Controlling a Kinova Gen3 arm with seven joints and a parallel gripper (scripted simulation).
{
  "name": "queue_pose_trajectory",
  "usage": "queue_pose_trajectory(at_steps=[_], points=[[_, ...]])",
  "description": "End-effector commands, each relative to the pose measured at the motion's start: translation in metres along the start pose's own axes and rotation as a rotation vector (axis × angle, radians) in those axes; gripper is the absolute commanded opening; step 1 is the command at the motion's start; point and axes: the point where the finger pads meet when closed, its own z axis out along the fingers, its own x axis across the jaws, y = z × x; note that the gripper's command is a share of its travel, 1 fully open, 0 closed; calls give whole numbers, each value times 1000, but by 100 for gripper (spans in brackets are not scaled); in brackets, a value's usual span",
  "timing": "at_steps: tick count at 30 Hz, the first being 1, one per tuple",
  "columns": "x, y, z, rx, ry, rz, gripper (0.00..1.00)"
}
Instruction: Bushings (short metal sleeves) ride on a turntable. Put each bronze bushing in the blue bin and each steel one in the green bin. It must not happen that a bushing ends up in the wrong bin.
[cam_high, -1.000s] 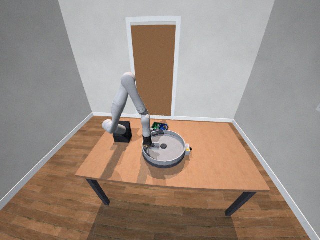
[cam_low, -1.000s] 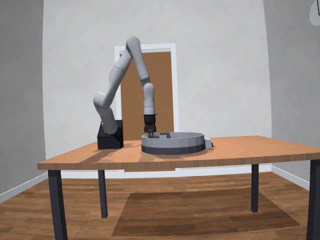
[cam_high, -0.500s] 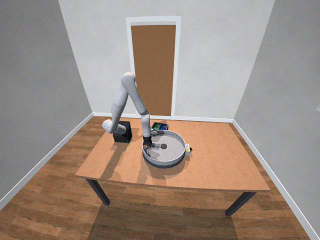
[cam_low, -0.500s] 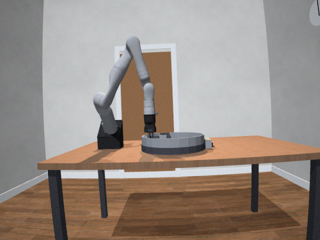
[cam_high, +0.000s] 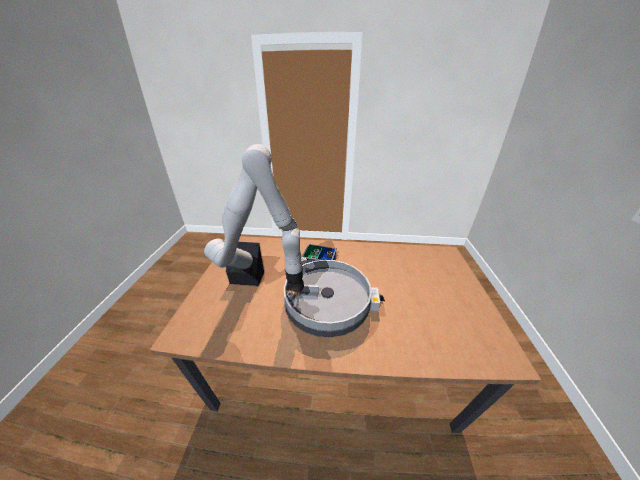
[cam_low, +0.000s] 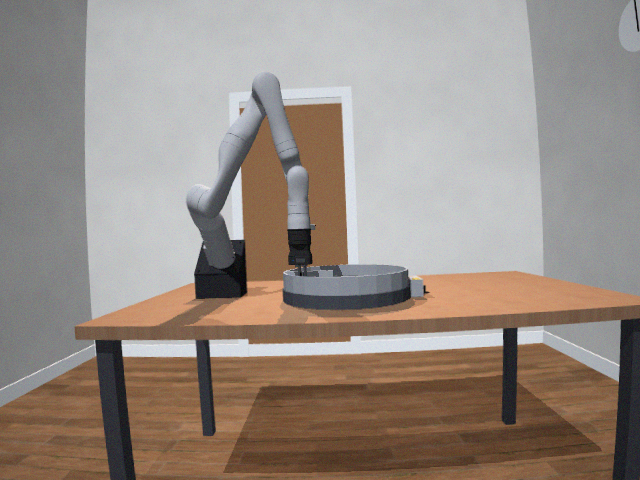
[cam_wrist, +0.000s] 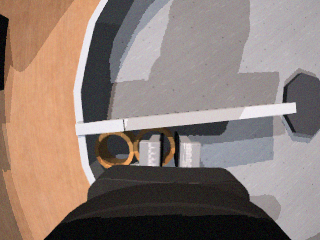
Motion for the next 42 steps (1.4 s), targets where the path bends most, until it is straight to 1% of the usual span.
queue_pose_trajectory(at_steps=[1,10,42], points=[[0,0,0,1,1,0,0],[0,0,0,1,1,0,0],[0,0,-10,0,0,0,0]])
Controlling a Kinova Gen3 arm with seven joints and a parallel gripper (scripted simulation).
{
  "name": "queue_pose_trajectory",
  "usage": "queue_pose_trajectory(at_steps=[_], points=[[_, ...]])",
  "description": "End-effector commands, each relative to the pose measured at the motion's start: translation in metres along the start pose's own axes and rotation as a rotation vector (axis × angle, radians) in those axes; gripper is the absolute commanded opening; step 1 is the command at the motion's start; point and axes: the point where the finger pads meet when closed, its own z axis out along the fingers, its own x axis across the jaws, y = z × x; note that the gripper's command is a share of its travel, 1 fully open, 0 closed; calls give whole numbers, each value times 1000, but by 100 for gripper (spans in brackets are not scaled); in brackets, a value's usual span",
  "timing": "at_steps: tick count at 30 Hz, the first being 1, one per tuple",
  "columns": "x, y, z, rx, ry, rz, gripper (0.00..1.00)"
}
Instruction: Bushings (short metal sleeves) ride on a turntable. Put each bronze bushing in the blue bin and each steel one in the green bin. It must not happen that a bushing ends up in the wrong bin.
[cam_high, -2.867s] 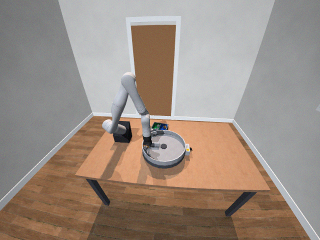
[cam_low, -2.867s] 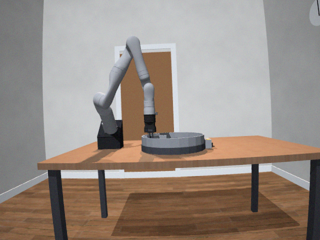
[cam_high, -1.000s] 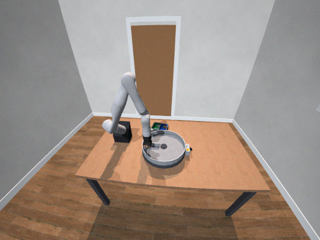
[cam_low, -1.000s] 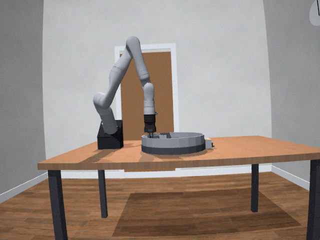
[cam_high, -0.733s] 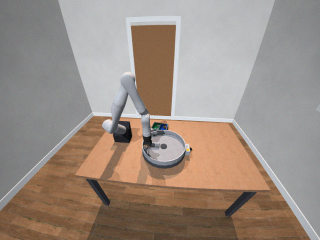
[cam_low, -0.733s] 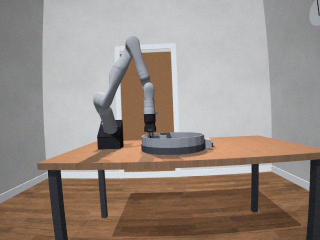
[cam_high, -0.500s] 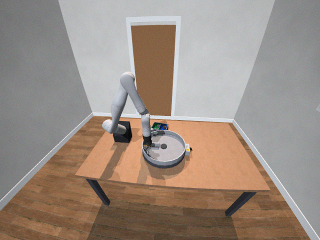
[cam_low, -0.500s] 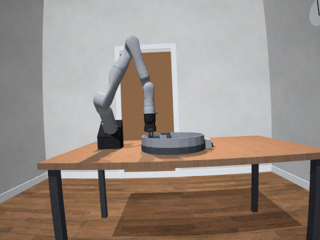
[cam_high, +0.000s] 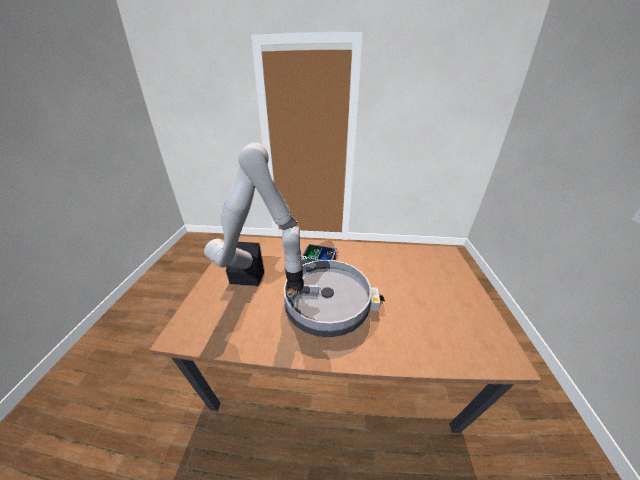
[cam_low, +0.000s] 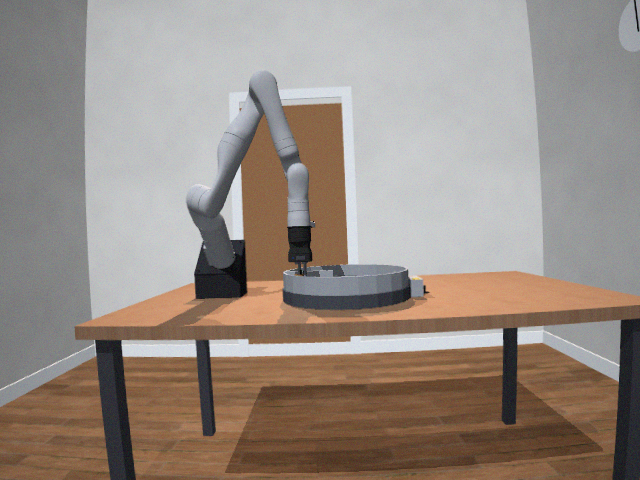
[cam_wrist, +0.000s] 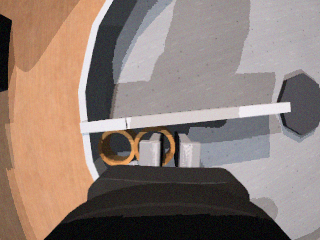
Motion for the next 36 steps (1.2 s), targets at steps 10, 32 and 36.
queue_pose_trajectory(at_steps=[10,32,36], points=[[0,-1,-4,1,2,-1,0],[0,-1,-10,1,2,-1,0],[0,-1,-13,1,2,-1,0]])
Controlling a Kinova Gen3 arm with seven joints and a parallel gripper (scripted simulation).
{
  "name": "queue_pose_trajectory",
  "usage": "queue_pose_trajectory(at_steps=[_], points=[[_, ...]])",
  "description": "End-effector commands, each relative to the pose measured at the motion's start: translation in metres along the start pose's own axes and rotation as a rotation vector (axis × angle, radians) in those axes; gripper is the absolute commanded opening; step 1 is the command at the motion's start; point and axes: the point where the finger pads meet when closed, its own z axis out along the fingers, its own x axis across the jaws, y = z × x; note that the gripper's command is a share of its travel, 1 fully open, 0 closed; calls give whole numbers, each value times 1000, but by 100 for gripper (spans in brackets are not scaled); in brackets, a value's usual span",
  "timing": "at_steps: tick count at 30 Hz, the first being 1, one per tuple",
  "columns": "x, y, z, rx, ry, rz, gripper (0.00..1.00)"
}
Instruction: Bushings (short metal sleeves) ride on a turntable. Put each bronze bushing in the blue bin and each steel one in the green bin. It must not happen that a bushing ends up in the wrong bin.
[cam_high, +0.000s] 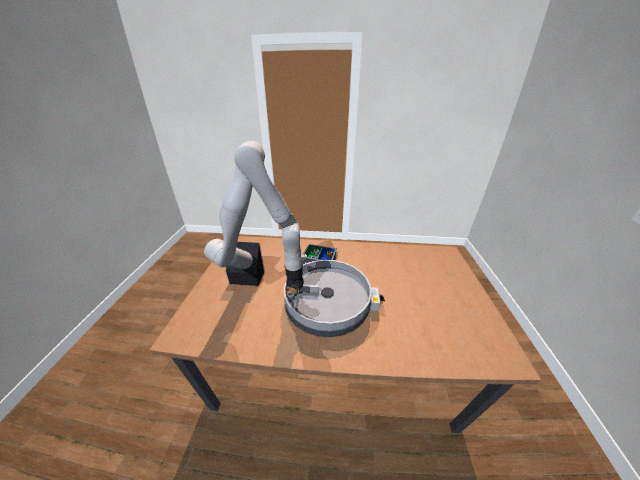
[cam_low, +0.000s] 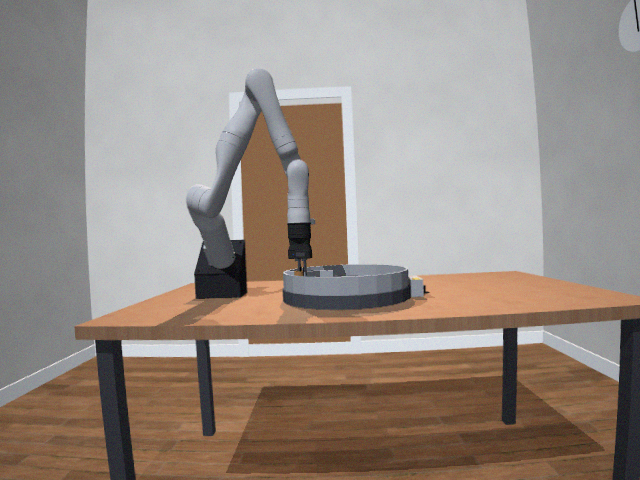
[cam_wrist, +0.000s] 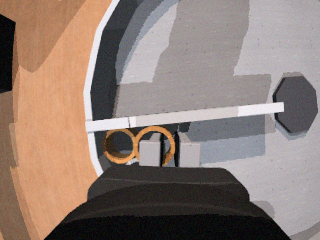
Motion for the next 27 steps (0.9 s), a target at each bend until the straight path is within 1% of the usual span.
queue_pose_trajectory(at_steps=[1,27], points=[[0,-1,-2,2,2,-2,0],[0,-1,-8,2,2,-2,0]])
